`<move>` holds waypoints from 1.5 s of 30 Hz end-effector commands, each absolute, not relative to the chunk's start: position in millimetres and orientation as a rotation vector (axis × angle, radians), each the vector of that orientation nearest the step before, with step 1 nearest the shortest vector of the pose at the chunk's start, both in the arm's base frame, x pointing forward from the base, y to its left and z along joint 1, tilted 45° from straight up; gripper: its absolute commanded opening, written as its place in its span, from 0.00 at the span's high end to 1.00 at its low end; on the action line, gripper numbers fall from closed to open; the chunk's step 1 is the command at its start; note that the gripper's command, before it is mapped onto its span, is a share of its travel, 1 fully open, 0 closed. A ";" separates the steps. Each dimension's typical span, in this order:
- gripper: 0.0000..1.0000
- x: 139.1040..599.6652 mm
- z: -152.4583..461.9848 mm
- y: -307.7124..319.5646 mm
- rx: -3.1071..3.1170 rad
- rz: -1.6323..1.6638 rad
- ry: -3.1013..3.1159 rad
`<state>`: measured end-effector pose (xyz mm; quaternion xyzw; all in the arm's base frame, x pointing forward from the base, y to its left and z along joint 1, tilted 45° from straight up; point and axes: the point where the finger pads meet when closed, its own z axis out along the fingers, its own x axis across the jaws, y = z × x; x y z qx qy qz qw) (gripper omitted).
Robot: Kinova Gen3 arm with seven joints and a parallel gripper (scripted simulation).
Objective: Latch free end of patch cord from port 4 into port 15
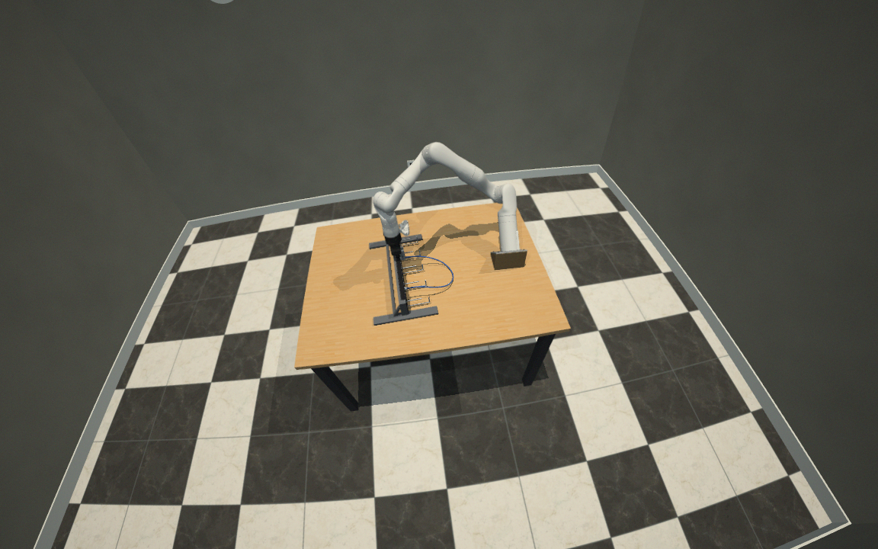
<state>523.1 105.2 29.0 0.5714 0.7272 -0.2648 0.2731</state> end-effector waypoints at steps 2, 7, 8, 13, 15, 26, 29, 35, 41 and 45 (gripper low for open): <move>1.00 527.5 30.3 107.5 1.534 -0.695 1.957; 1.00 526.7 30.3 107.4 1.534 -0.695 1.957; 1.00 526.7 30.3 107.4 1.534 -0.695 1.957; 1.00 526.6 30.3 107.3 1.534 -0.695 1.957; 1.00 526.6 30.3 107.3 1.534 -0.695 1.957; 0.27 523.4 30.0 106.4 1.536 -0.706 1.957; 0.27 523.4 30.0 106.4 1.536 -0.706 1.957; 0.27 523.4 30.1 106.4 1.536 -0.705 1.957; 0.27 523.4 30.0 106.4 1.536 -0.706 1.957; 0.27 523.4 30.0 106.4 1.536 -0.706 1.957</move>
